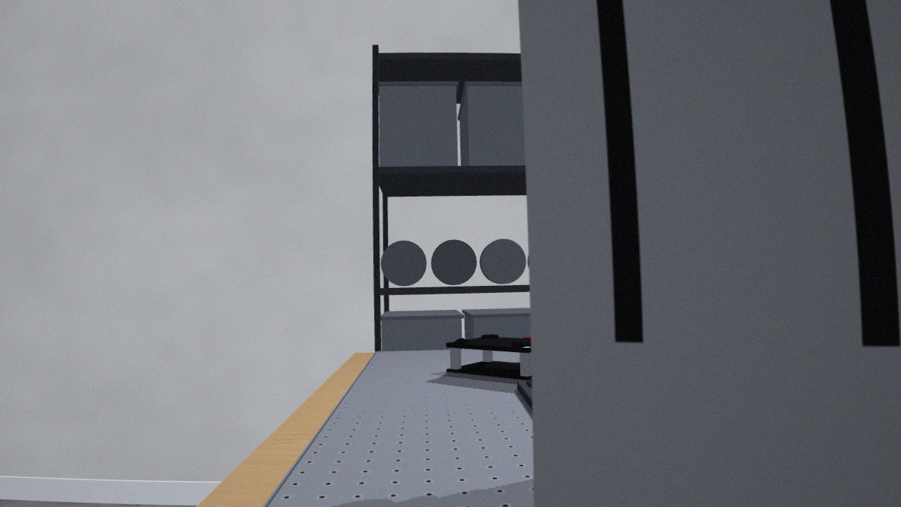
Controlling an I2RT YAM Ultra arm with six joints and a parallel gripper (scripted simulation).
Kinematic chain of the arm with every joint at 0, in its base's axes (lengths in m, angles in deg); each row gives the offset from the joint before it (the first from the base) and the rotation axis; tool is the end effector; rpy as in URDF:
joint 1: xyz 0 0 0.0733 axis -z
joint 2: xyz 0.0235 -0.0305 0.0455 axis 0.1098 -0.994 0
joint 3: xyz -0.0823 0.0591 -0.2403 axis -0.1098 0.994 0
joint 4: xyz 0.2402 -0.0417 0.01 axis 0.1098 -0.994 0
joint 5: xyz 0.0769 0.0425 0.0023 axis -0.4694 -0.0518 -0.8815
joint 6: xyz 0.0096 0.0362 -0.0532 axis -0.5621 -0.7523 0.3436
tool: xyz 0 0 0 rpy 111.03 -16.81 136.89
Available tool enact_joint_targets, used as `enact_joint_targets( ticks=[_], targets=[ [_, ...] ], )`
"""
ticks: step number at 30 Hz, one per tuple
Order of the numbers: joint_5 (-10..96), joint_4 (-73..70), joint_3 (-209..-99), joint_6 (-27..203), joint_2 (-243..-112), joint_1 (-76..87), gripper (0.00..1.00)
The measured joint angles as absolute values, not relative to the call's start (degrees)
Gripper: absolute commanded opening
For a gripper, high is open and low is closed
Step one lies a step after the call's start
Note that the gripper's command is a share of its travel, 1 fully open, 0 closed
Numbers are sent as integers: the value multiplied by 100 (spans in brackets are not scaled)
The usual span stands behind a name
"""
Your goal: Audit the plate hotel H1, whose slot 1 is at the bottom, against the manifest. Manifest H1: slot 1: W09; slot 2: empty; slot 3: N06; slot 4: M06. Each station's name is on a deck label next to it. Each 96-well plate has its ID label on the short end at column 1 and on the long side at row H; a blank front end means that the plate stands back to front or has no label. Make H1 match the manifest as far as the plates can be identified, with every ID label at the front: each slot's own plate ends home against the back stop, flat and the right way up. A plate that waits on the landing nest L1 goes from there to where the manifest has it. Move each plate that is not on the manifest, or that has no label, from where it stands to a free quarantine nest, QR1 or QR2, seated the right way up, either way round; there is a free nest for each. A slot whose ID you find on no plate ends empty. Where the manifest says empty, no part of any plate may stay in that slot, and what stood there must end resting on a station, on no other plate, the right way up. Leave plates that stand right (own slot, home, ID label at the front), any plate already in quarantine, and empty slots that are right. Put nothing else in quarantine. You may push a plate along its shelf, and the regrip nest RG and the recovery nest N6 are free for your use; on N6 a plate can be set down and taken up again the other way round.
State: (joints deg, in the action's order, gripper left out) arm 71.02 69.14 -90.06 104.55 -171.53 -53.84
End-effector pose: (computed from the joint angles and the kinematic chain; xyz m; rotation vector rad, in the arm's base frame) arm 0.1151 0.1546 0.0623 -1.1583 1.8546 -0.1280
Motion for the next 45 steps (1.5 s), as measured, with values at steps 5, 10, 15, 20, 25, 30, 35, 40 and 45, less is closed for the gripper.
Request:
enact_joint_targets(
  ticks=[5,10,15,20,25,30,35,40,45],
  targets=[
    [7072,7067,-9006,10486,-17282,-5342,85],
    [7041,7220,-9006,10512,-17391,-5314,85],
    [7011,7377,-9006,10543,-17542,-5268,85],
    [6976,7543,-9008,10573,-17695,-5222,85],
    [6949,7679,-9008,10600,-17798,-5202,85],
    [6921,7838,-9008,10626,-17946,-5148,85],
    [6886,8004,-9010,10659,-18110,-5100,85],
    [6860,8142,-9010,10685,-18230,-5067,85],
    [6827,8297,-9010,10711,-18353,-5027,85]
  ],
)
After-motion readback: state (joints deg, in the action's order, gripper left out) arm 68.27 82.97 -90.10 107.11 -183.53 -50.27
